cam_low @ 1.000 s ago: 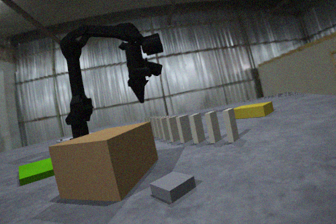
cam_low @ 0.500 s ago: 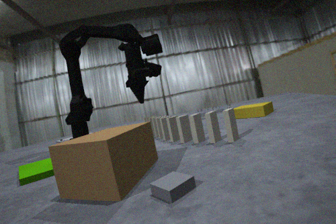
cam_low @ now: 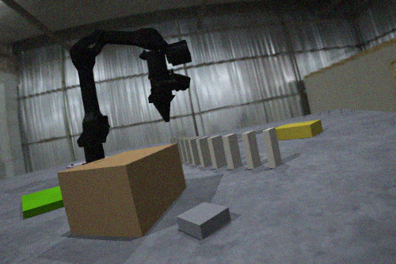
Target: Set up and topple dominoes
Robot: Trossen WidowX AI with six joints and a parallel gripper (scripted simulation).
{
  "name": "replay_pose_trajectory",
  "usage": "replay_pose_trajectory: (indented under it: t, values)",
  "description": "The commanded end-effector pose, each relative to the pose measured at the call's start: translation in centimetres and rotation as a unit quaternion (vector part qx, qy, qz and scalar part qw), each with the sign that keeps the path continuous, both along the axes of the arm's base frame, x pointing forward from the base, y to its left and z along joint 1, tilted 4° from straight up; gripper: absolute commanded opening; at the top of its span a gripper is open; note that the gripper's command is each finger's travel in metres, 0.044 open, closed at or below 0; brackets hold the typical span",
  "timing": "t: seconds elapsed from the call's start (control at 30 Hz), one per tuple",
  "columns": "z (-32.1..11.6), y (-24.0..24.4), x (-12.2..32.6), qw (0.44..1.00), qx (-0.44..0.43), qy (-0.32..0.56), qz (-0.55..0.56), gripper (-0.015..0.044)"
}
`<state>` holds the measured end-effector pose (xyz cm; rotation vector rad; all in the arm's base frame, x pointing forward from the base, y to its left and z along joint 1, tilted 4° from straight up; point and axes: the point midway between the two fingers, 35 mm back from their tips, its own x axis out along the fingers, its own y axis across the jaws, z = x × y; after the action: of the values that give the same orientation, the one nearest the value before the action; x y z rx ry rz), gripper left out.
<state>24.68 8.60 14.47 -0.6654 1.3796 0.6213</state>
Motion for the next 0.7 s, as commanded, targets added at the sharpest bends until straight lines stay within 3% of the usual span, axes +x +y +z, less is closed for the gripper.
replay_pose_trajectory:
  t: [0.0, 0.5, 0.67]
  values:
    - [0.0, 0.0, 0.0, 1.000, -0.001, -0.002, 0.002, 0.0000]
    - [-0.3, 0.0, 0.1, 1.000, -0.001, -0.002, 0.002, 0.0000]
    - [-6.9, 0.2, 0.9, 1.000, -0.001, -0.002, 0.002, 0.0000]
